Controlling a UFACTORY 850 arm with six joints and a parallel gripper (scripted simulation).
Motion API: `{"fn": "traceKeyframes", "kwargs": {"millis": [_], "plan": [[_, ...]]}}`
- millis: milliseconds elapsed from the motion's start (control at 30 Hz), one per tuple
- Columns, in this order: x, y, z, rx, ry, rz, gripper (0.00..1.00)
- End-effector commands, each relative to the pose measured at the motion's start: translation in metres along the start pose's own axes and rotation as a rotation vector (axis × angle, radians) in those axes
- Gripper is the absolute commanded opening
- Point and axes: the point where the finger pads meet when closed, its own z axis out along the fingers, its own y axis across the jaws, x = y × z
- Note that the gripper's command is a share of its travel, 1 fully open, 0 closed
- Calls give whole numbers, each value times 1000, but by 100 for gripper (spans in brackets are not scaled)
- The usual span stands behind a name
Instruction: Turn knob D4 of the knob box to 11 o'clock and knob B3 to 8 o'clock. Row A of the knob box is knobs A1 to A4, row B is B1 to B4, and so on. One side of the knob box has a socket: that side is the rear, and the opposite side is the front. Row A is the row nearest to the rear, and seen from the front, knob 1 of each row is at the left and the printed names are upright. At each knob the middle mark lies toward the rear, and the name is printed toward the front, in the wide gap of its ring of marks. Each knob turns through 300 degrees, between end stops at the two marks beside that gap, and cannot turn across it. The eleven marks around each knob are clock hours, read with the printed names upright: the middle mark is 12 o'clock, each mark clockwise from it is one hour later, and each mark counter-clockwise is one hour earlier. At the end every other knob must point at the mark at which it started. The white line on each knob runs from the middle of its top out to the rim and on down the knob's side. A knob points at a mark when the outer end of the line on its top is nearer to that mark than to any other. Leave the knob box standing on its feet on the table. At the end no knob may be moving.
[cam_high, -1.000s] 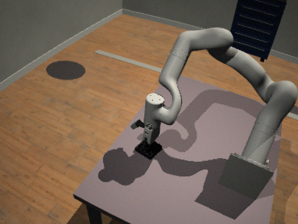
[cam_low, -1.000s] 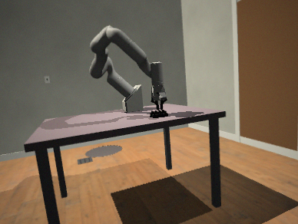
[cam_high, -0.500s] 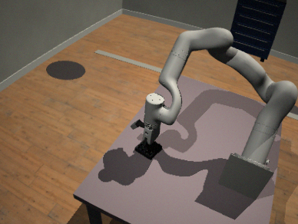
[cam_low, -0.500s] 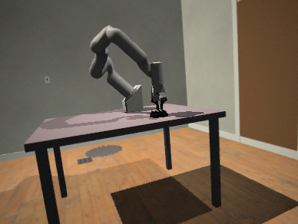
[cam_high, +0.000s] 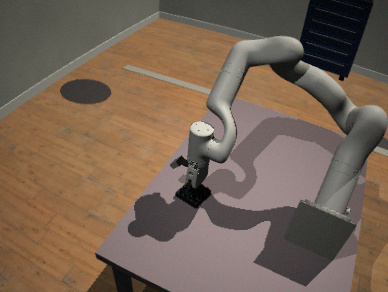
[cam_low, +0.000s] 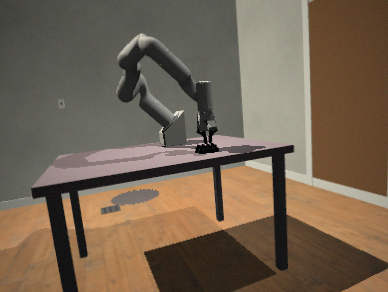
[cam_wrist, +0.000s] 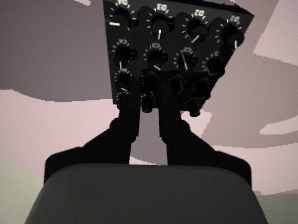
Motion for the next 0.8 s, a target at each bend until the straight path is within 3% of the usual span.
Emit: {"fn": "traceKeyframes", "kwargs": {"millis": [0, 767], "plan": [[1, 0, 1, 1, 1, 0, 19], [1, 0, 11, 1, 1, 0, 19]]}}
